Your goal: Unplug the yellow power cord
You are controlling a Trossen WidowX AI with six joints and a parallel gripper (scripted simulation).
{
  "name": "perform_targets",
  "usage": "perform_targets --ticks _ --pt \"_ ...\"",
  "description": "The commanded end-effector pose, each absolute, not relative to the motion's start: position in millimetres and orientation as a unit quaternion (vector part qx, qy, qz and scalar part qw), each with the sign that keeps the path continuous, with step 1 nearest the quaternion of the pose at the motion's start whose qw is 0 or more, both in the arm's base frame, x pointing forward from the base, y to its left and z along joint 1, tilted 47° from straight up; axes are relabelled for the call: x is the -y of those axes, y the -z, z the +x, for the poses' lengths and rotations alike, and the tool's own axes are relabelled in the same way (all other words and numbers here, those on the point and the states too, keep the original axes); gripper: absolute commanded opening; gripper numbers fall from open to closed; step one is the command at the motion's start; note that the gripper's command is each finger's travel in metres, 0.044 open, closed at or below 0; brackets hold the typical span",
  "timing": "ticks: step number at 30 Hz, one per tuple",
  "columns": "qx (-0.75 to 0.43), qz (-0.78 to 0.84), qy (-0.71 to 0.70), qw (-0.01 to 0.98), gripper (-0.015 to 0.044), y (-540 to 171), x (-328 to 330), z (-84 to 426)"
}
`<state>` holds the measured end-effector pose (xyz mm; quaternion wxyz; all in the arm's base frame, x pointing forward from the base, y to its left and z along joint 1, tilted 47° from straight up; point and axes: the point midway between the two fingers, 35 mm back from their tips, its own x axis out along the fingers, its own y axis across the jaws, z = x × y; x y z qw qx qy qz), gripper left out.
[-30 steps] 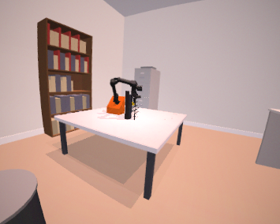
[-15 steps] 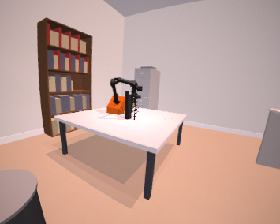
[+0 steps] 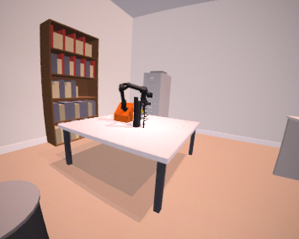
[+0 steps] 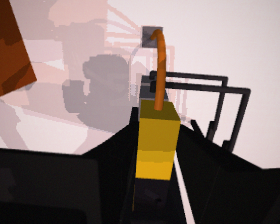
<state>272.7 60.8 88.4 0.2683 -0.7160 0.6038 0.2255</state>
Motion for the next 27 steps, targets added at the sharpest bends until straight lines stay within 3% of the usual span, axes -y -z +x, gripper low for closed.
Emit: perform_targets --ticks 1,9,25,27 --pt "-0.590 -0.712 -0.253 0.284 0.0000 -69 -91 271" --pt "-0.589 -0.713 -0.254 0.284 0.0000 -61 -102 269" --pt "-0.589 -0.714 -0.252 0.283 0.0420 -65 -92 270" --pt "-0.589 -0.714 -0.253 0.283 0.0440 -60 -102 270"
